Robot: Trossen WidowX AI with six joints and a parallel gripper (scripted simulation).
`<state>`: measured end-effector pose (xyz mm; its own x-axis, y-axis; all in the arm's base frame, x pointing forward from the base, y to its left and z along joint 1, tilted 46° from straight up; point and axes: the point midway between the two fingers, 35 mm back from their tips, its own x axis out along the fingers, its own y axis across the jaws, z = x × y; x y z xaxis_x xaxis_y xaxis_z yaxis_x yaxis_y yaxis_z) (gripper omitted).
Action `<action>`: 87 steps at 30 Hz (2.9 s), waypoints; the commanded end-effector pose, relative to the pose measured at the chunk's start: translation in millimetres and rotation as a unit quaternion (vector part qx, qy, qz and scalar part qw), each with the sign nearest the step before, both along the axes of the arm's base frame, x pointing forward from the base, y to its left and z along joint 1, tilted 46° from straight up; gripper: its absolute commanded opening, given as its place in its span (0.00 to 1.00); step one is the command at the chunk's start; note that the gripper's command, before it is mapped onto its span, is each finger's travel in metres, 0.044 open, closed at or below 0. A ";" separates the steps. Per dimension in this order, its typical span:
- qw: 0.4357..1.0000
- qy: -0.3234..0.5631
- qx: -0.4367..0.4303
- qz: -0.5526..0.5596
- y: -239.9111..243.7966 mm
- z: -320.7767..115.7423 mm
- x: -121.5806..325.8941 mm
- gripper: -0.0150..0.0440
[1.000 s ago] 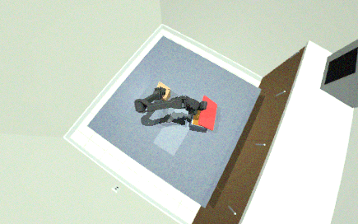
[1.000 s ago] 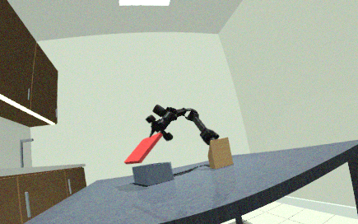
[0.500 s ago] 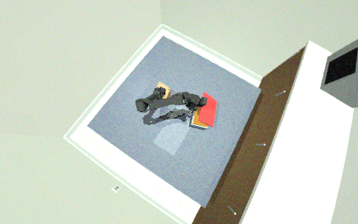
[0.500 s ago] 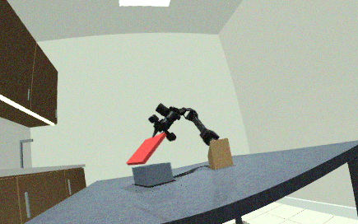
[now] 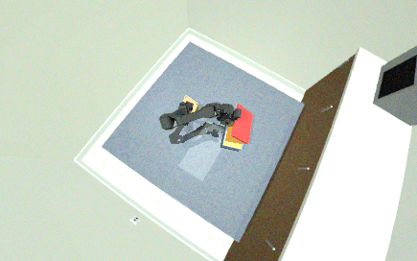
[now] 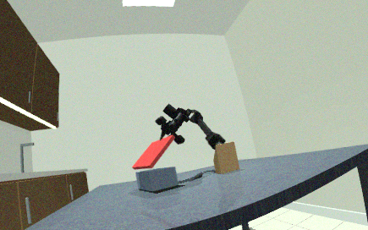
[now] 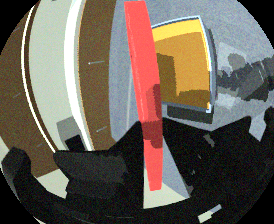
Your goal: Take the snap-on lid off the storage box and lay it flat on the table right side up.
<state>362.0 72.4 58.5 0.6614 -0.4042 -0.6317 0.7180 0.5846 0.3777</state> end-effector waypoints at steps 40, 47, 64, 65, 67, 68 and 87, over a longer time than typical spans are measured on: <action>1.000 -0.004 0.005 0.001 62.9 -54.4 -28.6 0.25; 1.000 -0.004 0.006 0.001 72.8 -63.3 -33.3 0.25; 1.000 -0.004 0.007 0.001 97.0 -84.9 -44.9 0.25; 1.000 -0.004 0.007 0.001 98.4 -86.1 -45.5 0.25; 1.000 -0.004 0.008 0.001 101.3 -88.6 -46.9 0.25; 1.000 -0.004 0.008 0.001 102.7 -89.9 -47.6 0.25; 1.000 -0.004 0.009 0.001 129.8 -113.7 -60.5 0.25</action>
<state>301.6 193.8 -54.0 0.6585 -0.3971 -0.6392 0.7195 0.5813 0.3801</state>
